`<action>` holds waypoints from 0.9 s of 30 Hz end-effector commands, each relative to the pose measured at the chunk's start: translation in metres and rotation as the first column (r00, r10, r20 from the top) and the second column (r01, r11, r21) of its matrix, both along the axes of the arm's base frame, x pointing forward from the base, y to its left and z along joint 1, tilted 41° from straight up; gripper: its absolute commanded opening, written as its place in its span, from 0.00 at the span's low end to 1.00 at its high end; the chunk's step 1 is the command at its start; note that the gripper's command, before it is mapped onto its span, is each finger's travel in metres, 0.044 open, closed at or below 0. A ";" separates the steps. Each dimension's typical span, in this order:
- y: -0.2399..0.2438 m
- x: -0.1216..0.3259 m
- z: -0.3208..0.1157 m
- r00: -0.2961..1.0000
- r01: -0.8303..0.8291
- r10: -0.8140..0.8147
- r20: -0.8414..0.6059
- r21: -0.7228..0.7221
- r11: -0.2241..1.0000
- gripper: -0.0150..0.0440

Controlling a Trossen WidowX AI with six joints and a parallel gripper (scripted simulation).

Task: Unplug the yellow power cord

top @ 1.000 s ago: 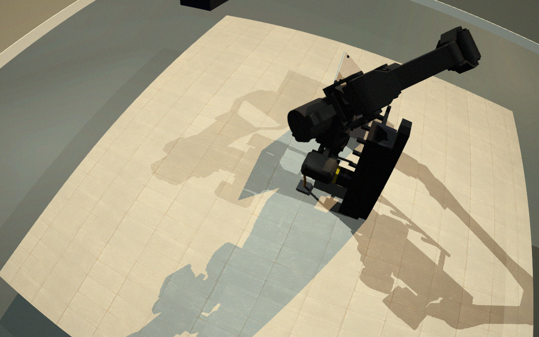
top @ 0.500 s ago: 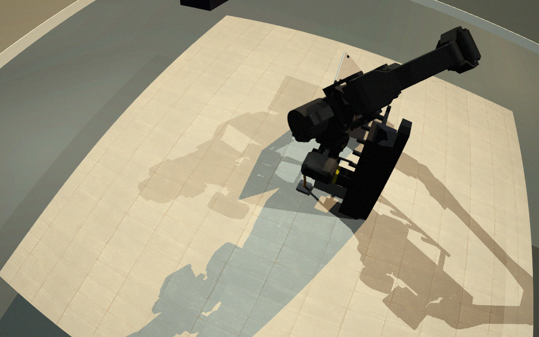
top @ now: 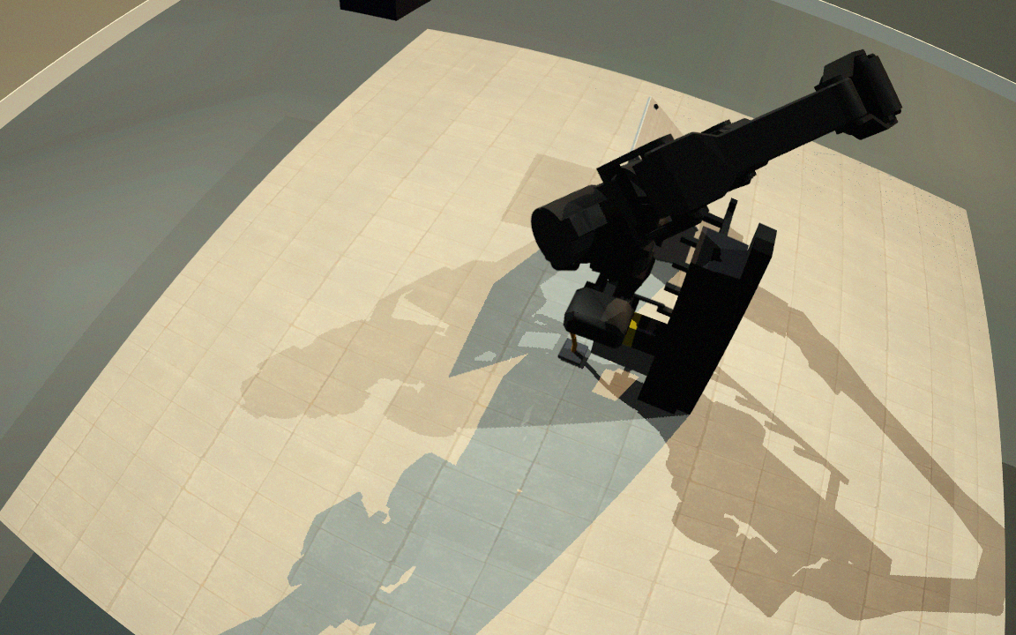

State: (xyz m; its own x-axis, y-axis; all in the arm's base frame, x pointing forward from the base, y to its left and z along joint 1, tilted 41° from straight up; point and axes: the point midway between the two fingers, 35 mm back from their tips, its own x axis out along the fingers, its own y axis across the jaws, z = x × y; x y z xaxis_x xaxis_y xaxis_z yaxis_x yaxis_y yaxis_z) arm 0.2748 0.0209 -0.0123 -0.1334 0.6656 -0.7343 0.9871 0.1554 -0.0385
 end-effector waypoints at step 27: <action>-0.030 0.002 -0.020 1.000 0.014 -0.014 0.001 -0.041 0.999 0.79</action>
State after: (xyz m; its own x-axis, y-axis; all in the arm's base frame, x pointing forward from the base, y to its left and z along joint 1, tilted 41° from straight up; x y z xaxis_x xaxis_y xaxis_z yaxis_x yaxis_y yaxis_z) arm 0.2759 -0.0088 -0.0342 -0.1296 0.6394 -0.7579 0.9884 0.1442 -0.0474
